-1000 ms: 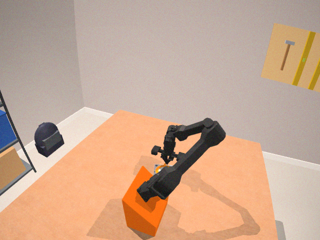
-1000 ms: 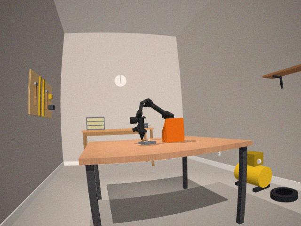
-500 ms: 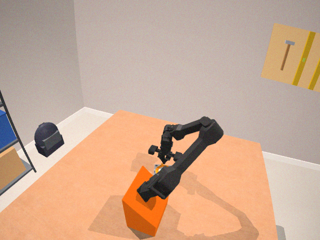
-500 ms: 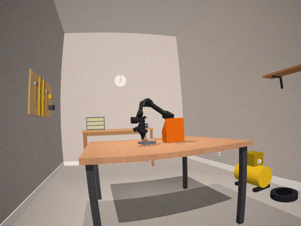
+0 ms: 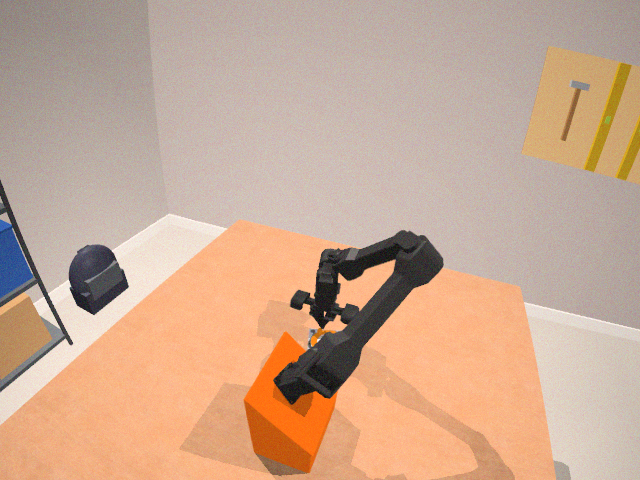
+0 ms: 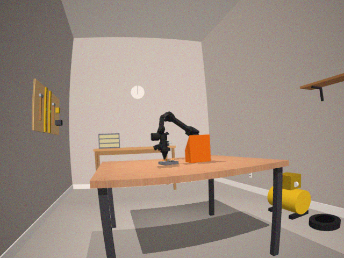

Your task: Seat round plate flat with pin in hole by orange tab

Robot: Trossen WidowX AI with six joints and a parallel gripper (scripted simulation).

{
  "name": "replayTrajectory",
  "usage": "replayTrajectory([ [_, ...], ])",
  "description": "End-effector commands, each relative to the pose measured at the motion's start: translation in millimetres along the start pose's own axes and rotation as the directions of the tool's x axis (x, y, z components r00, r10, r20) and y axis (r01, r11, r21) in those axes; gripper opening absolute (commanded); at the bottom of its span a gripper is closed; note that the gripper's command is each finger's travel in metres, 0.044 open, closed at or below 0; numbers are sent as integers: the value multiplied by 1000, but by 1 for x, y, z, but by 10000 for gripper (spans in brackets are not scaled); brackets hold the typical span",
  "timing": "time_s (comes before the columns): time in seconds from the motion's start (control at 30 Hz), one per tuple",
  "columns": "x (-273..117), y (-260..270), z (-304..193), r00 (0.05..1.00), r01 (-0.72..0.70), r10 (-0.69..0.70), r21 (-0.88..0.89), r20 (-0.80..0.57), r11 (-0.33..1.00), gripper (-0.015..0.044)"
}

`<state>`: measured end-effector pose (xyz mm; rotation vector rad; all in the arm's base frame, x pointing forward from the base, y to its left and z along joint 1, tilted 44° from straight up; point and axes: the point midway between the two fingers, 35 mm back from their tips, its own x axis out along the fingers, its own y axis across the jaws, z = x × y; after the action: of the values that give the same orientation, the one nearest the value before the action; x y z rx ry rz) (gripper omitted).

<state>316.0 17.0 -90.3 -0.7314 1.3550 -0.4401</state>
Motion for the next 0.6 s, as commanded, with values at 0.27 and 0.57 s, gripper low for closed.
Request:
replayTrajectory([
  [0.27, 0, 9, -15, 1000, -2, 2, -6, -11, 1000, 0],
  [0.57, -1, 13, -24, 1000, -3, 3, -6, -12, 1000, 0],
])
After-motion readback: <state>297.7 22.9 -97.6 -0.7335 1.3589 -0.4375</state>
